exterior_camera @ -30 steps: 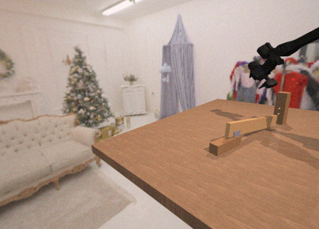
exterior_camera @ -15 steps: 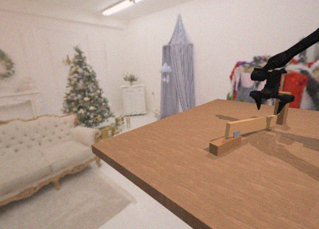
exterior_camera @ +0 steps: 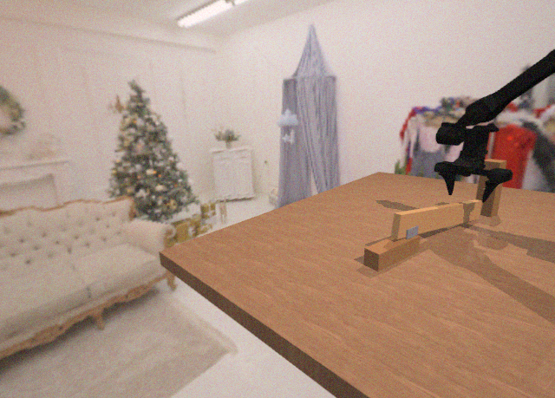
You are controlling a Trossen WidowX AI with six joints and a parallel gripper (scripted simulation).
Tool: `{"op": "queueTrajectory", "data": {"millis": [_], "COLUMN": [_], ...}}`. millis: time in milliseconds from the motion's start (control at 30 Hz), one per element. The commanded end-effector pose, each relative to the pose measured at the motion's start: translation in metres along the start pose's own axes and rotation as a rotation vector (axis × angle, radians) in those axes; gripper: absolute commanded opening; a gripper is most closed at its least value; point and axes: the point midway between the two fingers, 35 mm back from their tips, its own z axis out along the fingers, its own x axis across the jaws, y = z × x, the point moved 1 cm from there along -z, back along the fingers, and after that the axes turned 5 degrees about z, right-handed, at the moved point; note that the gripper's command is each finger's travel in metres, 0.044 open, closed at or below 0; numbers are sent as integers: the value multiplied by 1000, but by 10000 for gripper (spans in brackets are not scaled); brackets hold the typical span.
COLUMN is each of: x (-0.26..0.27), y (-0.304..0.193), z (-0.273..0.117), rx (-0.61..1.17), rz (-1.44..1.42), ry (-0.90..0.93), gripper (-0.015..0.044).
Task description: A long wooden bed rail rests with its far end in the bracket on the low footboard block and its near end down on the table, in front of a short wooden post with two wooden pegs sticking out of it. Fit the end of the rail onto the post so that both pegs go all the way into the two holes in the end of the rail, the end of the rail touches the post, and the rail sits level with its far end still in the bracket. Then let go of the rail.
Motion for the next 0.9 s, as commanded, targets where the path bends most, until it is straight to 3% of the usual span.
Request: {"op": "queueTrajectory", "data": {"millis": [0, 867], "x": [2, 5], "y": [0, 0], "z": [10, 52], "rx": [-3, -2], "rz": [3, 3], "ry": [17, 17], "gripper": [440, 440]}}
